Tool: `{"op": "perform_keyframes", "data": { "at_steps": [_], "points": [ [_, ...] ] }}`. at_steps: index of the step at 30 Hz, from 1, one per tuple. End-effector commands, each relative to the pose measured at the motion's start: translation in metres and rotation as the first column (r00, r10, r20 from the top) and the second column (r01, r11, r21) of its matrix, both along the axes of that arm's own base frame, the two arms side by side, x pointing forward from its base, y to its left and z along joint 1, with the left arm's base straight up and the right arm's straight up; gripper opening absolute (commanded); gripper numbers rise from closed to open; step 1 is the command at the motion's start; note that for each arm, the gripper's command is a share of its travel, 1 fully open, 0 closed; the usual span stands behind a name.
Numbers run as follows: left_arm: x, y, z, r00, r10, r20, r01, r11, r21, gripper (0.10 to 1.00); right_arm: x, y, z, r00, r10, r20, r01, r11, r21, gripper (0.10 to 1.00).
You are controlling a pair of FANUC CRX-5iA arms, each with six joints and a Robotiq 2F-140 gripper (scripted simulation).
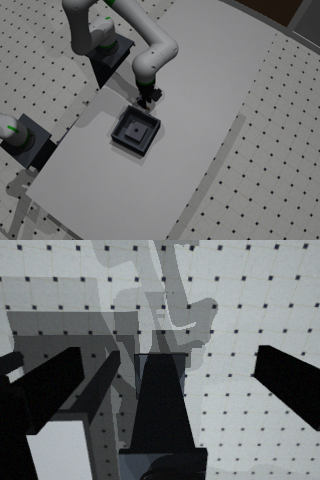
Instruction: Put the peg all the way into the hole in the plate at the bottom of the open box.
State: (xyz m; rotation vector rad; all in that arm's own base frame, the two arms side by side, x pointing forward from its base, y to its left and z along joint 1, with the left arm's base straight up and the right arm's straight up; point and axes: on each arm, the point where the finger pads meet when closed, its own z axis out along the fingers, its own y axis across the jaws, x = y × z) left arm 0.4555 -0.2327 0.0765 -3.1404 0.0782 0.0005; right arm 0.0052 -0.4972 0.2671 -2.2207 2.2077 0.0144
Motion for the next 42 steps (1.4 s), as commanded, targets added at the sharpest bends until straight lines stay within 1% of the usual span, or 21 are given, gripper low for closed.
{"op": "perform_keyframes", "data": {
  "at_steps": [1,8,11,14,17,19,27,31,34,42],
  "points": [
    [0.0046,-0.001,0.0046,1.0,0.004,0.011,-0.004,1.0,-0.007,0.327,-0.0022,-0.0028,0.0049,1.0,0.0,-0.001,0.0,1.0,-0.014,1.0],
    [0.0046,-0.001,0.0046,1.0,0.004,0.01,-0.004,1.0,-0.006,0.327,-0.0022,-0.0028,0.0049,1.0,0.0,-0.001,0.0,1.0,-0.014,1.0],
    [0.0046,-0.001,0.0046,1.0,0.004,-0.001,-0.004,1.0,-0.006,0.327,-0.0022,-0.0028,0.0049,1.0,0.0,-0.001,0.0,1.0,-0.014,1.0],
    [0.0022,-0.0004,0.0045,0.999,0.004,-0.04,-0.004,1.0,-0.002,0.327,-0.0022,-0.0028,0.0049,1.0,0.0,-0.001,0.0,1.0,-0.014,1.0],
    [0.0022,-0.0005,0.0046,0.996,0.004,-0.09,-0.004,1.0,0.0,0.327,-0.0022,-0.0028,0.0049,1.0,0.0,-0.001,0.0,1.0,-0.014,1.0],
    [0.0022,-0.0005,0.0046,0.996,0.004,-0.09,-0.004,1.0,0.0,0.327,-0.0022,-0.0028,0.0049,1.0,0.0,-0.001,0.0,1.0,-0.014,1.0],
    [0.0021,-0.0005,0.0048,0.967,0.004,-0.253,-0.002,1.0,0.009,0.327,-0.0022,-0.0028,0.0049,1.0,0.0,-0.001,0.0,1.0,-0.014,1.0],
    [0.0021,-0.0005,0.0047,0.951,0.005,-0.309,-0.001,1.0,0.012,0.327,-0.0022,-0.0028,0.0049,1.0,0.0,-0.001,0.0,1.0,-0.014,1.0],
    [0.0021,-0.0005,0.0048,0.944,0.005,-0.331,-0.001,1.0,0.013,0.327,-0.0022,-0.0028,0.0049,1.0,0.0,-0.001,0.0,1.0,-0.014,1.0],
    [0.0021,-0.0004,0.0047,0.942,0.005,-0.337,0.0,1.0,0.013,0.327,-0.0022,-0.0028,0.0049,1.0,0.0,-0.001,0.0,1.0,-0.014,1.0]
  ]
}}
